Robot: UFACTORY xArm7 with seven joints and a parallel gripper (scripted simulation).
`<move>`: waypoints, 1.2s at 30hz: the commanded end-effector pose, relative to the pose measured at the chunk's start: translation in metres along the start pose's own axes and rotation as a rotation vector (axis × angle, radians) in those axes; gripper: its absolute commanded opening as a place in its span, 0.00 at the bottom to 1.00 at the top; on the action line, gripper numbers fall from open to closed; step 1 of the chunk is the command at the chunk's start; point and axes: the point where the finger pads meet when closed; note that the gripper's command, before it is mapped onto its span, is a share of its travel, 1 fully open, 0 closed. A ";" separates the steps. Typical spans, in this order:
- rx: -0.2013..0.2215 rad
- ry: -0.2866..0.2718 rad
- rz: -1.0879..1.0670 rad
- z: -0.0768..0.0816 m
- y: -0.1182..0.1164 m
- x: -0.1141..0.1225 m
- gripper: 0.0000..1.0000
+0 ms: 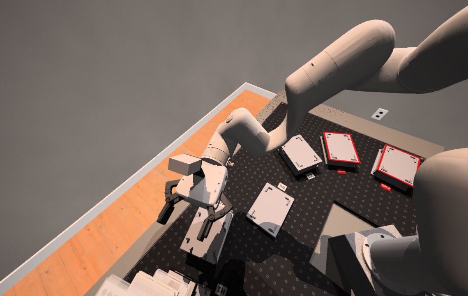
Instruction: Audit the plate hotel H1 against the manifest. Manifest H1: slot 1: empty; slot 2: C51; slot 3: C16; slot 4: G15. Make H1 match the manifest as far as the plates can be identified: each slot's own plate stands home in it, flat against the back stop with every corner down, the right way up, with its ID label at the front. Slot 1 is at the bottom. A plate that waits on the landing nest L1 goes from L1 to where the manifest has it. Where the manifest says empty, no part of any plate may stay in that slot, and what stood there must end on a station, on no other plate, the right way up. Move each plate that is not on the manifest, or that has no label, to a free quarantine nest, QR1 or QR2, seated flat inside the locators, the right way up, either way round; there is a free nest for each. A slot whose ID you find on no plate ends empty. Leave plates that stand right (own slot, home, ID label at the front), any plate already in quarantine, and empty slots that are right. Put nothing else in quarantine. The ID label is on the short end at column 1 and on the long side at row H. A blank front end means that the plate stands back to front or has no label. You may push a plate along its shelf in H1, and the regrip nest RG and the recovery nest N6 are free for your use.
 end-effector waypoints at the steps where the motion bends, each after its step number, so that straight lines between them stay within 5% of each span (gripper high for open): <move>1: -0.001 0.000 0.004 0.000 0.001 -0.002 1.00; 13: -0.001 0.000 0.004 0.000 0.001 -0.002 1.00; 36: -0.001 0.000 0.004 -0.032 0.001 -0.002 1.00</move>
Point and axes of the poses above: the point where the finger pads meet when closed, its own z axis back along the fingers, its own y axis across the jaws, x = y × z
